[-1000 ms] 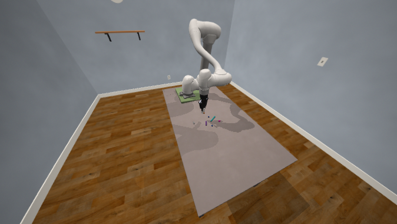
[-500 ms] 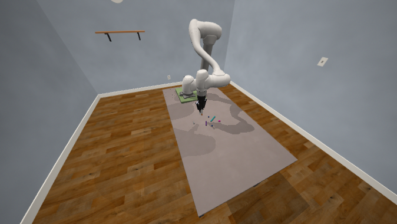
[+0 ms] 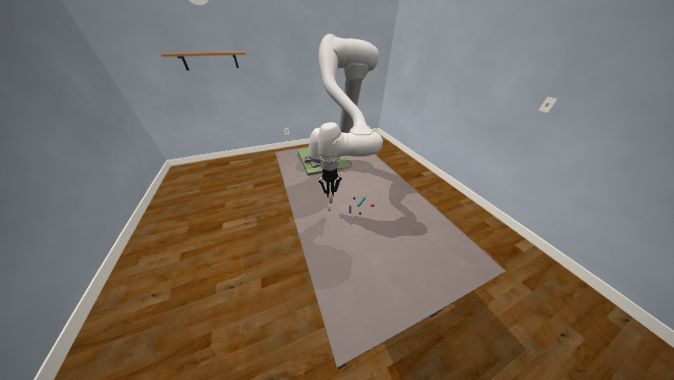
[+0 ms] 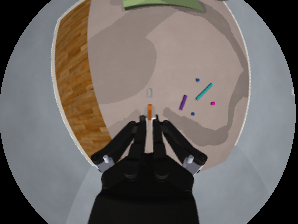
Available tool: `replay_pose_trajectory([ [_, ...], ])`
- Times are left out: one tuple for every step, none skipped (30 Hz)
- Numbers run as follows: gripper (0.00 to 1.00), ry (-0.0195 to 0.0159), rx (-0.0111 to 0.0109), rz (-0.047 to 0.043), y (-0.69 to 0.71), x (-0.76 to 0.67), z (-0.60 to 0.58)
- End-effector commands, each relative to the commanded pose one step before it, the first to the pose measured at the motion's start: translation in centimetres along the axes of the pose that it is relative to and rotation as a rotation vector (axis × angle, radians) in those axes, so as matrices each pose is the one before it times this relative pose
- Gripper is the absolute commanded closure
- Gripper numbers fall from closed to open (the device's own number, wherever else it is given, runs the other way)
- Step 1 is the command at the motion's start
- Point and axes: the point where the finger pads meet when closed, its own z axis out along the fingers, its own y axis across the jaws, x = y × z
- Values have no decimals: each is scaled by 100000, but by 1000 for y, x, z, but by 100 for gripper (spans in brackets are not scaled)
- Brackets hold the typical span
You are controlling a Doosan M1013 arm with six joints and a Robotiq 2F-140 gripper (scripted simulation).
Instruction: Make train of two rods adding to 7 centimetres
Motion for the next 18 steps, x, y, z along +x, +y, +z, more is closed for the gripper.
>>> replay_pose_trajectory([
  [97, 173, 257, 1760, -299, -197, 8],
  [97, 0, 0, 0, 0, 0, 0],
  [97, 0, 0, 0, 0, 0, 0],
  [97, 0, 0, 0, 0, 0, 0],
  [97, 0, 0, 0, 0, 0, 0],
  [97, 0, 0, 0, 0, 0, 0],
  [97, 0, 0, 0, 0, 0, 0],
  [97, 0, 0, 0, 0, 0, 2],
  [97, 0, 0, 0, 0, 0, 13],
  [97, 0, 0, 1, 0, 0, 35],
  [97, 1, 1, 1, 0, 0, 63],
  [97, 1, 1, 2, 0, 0, 98],
  [97, 1, 2, 2, 0, 0, 137],
  [97, 1, 2, 2, 0, 0, 179],
  [97, 0, 0, 0, 0, -1, 220],
  [97, 0, 0, 0, 0, 0, 263],
  [97, 0, 0, 0, 0, -1, 301],
  [97, 0, 0, 0, 1, -1, 338],
])
